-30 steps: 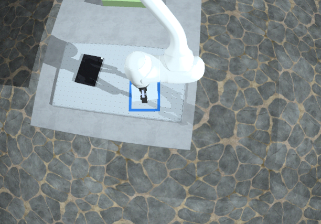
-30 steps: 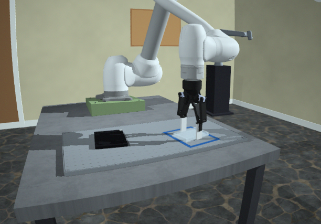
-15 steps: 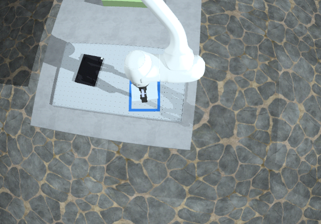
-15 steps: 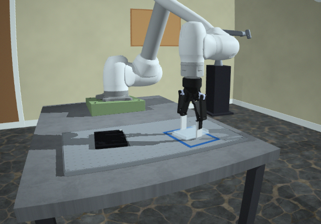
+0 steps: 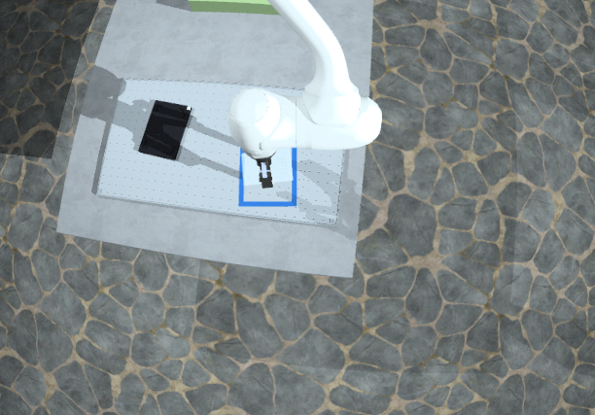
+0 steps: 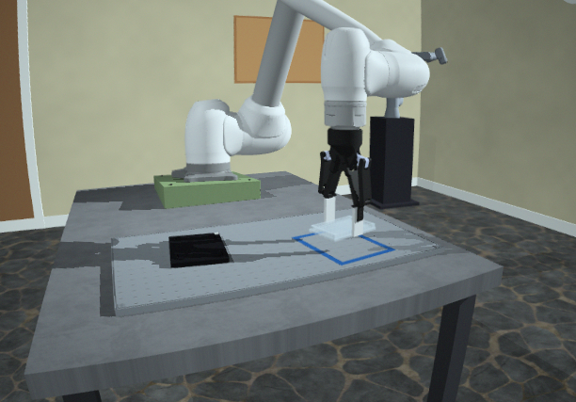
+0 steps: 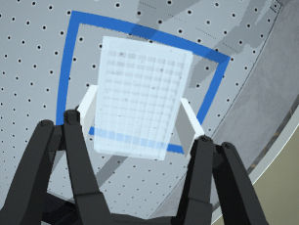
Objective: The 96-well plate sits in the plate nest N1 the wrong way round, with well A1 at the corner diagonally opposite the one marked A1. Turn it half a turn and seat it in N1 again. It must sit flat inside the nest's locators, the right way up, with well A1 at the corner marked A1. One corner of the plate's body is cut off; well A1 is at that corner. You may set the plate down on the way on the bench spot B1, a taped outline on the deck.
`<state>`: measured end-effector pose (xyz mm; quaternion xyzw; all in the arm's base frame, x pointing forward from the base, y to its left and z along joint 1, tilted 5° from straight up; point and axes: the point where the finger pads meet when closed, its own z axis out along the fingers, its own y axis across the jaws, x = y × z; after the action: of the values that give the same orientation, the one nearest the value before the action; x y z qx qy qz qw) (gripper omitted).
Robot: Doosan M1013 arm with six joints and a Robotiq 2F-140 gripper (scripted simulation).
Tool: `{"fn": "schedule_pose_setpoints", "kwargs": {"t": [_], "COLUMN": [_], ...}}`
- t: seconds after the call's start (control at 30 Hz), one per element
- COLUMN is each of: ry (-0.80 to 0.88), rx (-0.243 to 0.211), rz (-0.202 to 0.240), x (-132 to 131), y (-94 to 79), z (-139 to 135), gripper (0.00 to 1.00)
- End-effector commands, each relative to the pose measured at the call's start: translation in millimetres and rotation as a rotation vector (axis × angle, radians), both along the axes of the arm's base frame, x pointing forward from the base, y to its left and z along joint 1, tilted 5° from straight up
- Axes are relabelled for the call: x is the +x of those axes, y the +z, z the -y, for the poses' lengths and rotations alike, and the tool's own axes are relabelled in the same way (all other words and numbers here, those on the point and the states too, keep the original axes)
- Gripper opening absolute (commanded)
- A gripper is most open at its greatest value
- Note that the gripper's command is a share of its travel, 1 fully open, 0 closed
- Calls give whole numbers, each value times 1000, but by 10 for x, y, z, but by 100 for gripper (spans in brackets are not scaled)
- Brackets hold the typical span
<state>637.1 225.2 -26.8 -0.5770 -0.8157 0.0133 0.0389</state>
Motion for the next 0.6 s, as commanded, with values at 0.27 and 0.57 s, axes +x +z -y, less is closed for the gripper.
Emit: {"fn": "schedule_pose_setpoints", "kwargs": {"t": [0.27, 0.57], "ry": [0, 0], "rx": [0, 0], "rz": [0, 0], "x": [12, 21], "y": [158, 274], "z": [3, 6], "gripper": [0, 0]}}
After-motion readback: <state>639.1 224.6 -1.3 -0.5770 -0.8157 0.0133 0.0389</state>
